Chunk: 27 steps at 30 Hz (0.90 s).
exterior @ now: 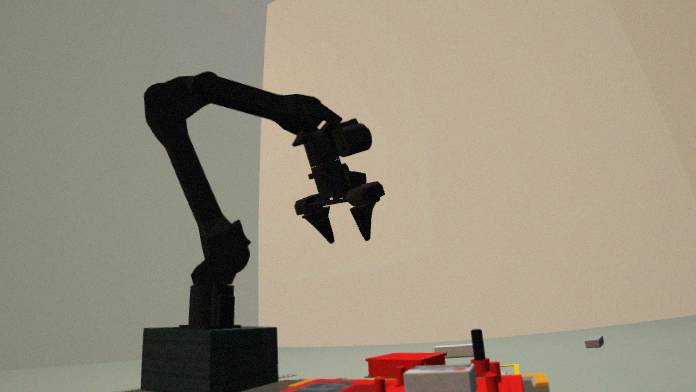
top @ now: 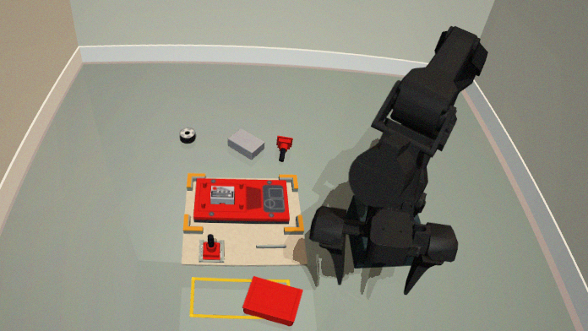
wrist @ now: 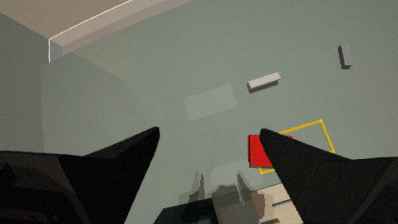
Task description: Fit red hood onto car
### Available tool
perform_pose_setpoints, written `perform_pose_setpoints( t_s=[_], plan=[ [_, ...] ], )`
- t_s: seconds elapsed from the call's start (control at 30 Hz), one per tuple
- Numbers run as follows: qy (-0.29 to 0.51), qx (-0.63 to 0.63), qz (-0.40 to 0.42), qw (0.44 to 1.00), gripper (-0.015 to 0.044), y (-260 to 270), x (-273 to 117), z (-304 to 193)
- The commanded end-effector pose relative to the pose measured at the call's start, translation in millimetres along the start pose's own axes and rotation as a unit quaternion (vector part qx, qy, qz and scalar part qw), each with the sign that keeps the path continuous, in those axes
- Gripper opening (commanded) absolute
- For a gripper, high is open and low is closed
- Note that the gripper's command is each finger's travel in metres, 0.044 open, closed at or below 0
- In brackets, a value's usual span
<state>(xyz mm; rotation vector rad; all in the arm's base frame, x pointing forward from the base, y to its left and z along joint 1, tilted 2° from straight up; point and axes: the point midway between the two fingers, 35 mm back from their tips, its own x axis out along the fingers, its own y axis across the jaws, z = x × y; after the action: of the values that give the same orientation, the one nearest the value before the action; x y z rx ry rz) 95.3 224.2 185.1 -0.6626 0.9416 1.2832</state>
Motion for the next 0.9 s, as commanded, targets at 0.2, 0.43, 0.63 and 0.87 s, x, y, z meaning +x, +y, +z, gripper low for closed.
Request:
perform_pose_setpoints(
  t_s=[0.2,0.43,0.63,0.87],
  plan=[
    [0.101,0.49,-0.141,0.854,0.044,-110.3,67.6,-41.1],
    [0.12,0.672,-0.219,0.697,0.044,-153.7,93.8,-83.1],
    [0.121,0.676,-0.221,0.693,0.044,-153.9,94.4,-84.2],
    [0.121,0.676,-0.221,0.693,0.044,-152.0,95.1,-84.4]
  ],
)
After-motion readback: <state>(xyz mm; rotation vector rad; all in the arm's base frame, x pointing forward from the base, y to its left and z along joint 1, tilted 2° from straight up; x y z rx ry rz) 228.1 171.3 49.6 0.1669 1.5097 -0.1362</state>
